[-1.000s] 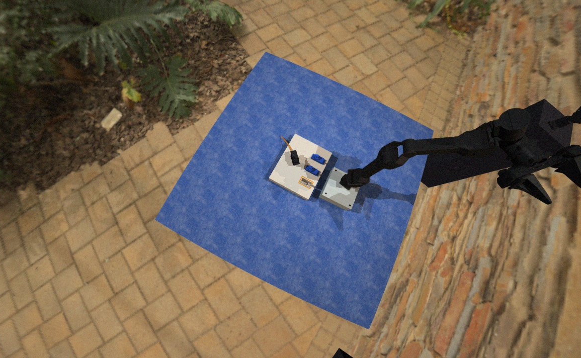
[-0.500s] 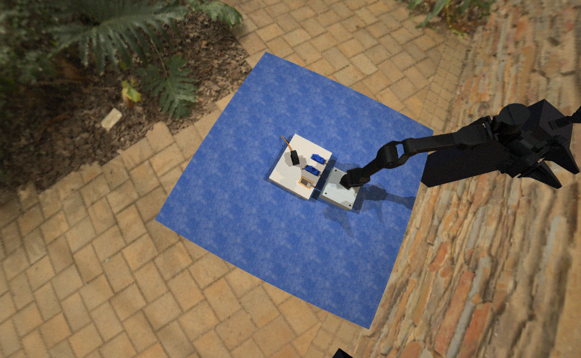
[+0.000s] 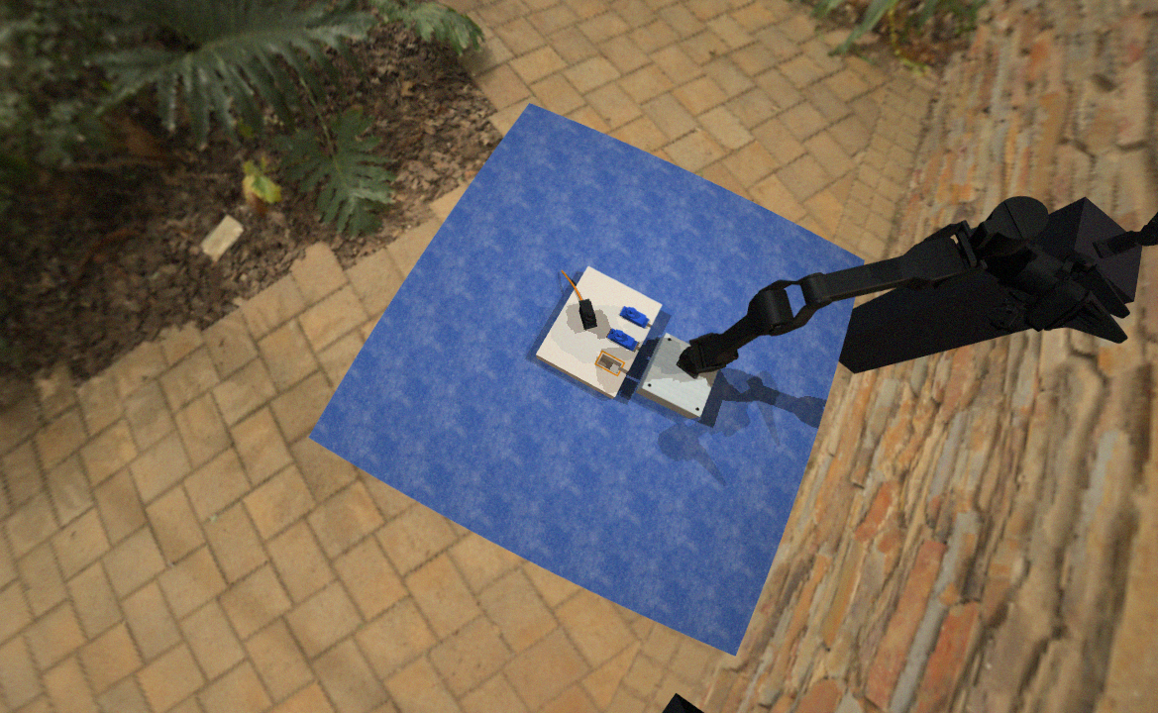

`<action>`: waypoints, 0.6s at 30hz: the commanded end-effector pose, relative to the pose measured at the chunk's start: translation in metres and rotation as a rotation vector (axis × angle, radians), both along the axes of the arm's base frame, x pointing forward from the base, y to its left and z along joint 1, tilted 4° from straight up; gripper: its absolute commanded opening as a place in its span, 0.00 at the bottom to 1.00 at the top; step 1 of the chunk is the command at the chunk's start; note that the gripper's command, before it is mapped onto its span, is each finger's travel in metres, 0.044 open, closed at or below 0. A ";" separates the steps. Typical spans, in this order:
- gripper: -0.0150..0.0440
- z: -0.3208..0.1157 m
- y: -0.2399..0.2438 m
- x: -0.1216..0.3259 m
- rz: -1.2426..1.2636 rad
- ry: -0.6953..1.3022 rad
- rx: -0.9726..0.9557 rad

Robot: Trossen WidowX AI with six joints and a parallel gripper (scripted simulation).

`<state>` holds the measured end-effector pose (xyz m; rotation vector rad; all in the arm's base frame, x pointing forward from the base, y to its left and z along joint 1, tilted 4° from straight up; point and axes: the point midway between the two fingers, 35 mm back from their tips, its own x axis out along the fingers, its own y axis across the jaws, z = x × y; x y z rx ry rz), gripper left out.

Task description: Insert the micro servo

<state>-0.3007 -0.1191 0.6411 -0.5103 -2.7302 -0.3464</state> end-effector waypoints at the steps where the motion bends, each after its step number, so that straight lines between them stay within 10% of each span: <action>1: 1.00 -0.004 -0.015 0.002 0.031 -0.024 0.078; 18: 1.00 -0.021 -0.083 0.022 0.161 -0.085 0.426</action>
